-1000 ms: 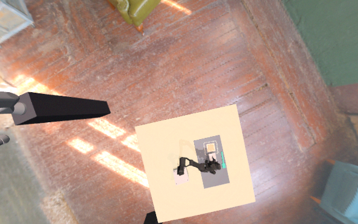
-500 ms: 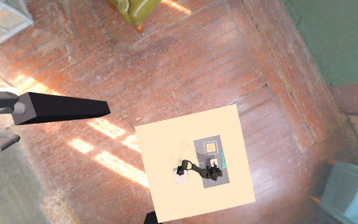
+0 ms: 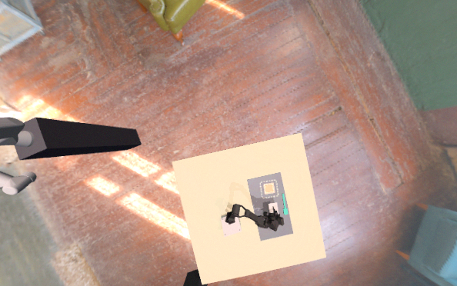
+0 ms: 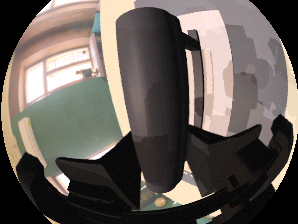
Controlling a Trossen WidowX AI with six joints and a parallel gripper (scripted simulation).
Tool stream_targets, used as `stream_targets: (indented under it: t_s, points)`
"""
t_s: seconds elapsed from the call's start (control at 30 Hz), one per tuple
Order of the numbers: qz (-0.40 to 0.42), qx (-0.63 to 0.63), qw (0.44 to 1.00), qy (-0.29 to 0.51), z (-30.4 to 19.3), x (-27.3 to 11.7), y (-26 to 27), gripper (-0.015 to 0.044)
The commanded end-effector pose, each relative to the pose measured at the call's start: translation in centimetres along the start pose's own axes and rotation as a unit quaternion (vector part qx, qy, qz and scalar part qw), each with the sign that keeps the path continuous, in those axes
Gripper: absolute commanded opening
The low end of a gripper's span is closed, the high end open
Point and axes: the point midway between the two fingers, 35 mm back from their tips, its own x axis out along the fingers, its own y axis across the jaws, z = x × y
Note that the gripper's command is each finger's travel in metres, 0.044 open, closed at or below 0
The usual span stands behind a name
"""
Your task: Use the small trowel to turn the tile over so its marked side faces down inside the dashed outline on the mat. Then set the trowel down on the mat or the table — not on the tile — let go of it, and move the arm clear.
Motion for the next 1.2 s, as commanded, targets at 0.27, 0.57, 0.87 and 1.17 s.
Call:
stream_targets:
  t_s: [0.27, 0.57, 0.87, 1.17]
  points:
    - [0.003, -0.006, 1.0, 0.001, 0.0, 0.0, 0.3, 0.0]
    - [0.002, -0.004, 1.0, 0.001, 0.0, 0.0, 0.2, 0.0]
    - [-0.004, -0.002, 1.0, -0.003, 1.2, -0.1, -0.3, 0.0]
    - [-0.017, -0.014, 1.0, -0.009, 8.0, -1.2, -2.3, 0.0]
